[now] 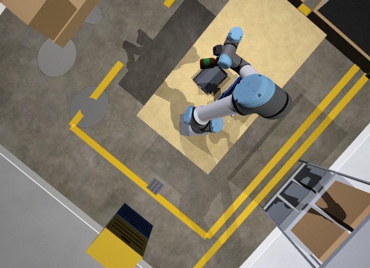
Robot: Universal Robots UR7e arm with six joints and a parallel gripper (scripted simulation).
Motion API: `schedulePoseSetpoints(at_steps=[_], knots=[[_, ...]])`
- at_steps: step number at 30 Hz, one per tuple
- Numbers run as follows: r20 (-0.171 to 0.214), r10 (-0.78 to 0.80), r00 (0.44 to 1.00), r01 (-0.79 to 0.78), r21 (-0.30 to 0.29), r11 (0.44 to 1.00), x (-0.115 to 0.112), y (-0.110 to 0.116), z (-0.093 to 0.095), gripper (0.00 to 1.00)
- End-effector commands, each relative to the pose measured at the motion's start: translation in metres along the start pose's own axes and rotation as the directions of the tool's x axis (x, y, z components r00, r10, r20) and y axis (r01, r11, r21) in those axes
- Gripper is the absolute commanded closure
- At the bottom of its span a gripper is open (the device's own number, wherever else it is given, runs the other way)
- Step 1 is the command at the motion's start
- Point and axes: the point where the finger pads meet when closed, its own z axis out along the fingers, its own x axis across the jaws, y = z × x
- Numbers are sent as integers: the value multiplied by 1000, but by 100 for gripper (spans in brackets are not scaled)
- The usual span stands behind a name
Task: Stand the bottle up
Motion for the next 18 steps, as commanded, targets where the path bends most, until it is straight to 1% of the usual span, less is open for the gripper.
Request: schedulePoseSetpoints(at_steps=[1, 11, 18], knots=[[-1, 40, 999, -40, 0, 999, 0, 0, -1, 100], [-1, 191, 982, -191, 0, 982, 0, 0, -1, 100], [-1, 235, 972, -235, 0, 972, 0, 0, -1, 100]])
